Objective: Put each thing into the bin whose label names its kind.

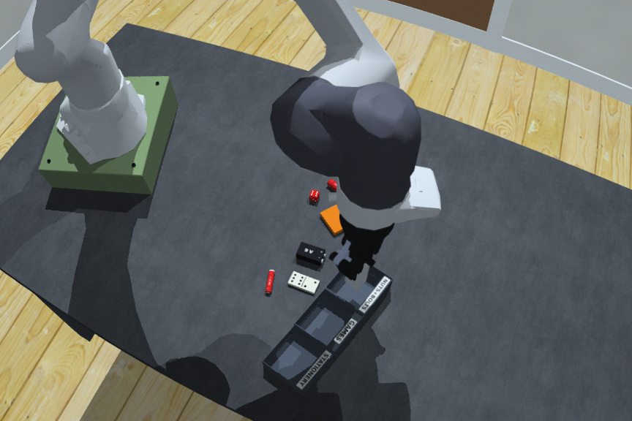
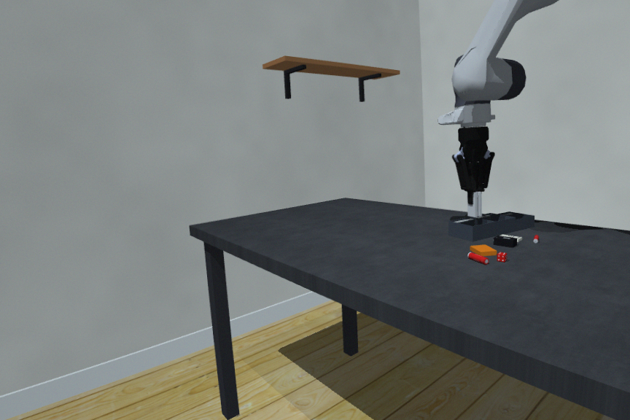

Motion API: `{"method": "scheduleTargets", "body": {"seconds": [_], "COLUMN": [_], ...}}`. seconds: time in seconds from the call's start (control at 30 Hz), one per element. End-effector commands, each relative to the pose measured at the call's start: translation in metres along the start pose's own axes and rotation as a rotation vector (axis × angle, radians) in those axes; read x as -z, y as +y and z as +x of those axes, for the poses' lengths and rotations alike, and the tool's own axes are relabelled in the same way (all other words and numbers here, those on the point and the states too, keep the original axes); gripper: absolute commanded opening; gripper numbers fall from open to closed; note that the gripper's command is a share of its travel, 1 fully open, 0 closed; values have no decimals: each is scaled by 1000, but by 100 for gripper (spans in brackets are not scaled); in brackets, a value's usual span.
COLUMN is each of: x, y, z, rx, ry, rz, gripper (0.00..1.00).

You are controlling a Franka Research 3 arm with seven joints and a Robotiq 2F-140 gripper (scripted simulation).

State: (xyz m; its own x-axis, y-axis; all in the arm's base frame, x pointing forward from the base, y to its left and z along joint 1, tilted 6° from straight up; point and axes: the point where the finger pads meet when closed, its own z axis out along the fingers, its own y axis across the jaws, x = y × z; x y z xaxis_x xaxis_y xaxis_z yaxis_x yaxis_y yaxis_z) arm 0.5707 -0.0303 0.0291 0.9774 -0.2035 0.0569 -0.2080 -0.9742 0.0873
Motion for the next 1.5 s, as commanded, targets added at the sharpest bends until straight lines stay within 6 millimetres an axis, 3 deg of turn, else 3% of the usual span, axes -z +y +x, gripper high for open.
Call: {"method": "scheduleTargets", "body": {"seconds": [0.0,0.43,1.47], "x": [-8,-36,-36], "y": [-1,-1,-1], "z": [3,3,3], "rx": [-13,-13,-13], "ry": [8,8,8], "rz": [4,4,4], "gripper": [5,5,5]}}
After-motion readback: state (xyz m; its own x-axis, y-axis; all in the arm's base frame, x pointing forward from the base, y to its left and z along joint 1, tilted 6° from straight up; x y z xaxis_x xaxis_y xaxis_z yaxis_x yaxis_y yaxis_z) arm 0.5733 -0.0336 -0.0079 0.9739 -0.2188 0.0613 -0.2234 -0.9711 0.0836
